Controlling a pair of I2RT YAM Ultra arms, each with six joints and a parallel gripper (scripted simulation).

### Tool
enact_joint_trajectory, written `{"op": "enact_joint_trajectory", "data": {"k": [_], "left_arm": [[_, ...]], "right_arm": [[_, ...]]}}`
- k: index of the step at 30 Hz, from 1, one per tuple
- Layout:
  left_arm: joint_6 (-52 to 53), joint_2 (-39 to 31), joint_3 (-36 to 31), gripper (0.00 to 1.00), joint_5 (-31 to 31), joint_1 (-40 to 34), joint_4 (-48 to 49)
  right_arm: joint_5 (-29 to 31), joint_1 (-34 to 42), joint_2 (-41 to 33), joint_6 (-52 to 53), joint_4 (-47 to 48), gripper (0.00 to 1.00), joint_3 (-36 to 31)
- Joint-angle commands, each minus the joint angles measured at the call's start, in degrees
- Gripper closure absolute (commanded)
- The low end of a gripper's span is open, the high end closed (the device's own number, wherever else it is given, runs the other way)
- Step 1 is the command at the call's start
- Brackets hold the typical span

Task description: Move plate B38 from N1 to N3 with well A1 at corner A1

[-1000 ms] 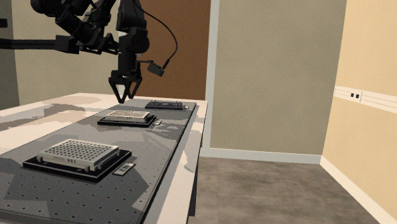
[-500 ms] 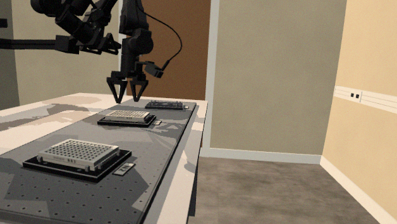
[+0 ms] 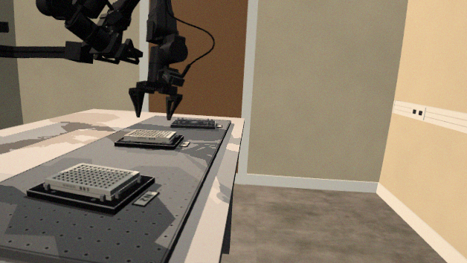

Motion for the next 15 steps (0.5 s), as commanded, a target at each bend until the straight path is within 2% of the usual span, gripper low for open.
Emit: {"op": "enact_joint_trajectory", "data": {"k": [1,7,9,15], "left_arm": [[12.6,-2.8,-2.6,0.00,2.6,1.4,5.5],[25.9,-4.5,-6.8,0.00,4.9,3.1,10.2],[25.9,-4.5,-6.8,0.00,4.9,3.1,10.2],[41.6,-6.3,-11.5,0.00,7.6,5.0,15.7]], "right_arm": [[-0.4,0.2,-1.6,-0.3,0.2,0.00,-0.5],[-0.4,0.2,-1.6,-0.3,0.2,0.00,-0.5],[-0.4,0.2,-1.6,-0.3,0.2,0.00,-0.5],[-0.4,0.2,-1.6,-0.3,0.2,0.00,-0.5]]}}
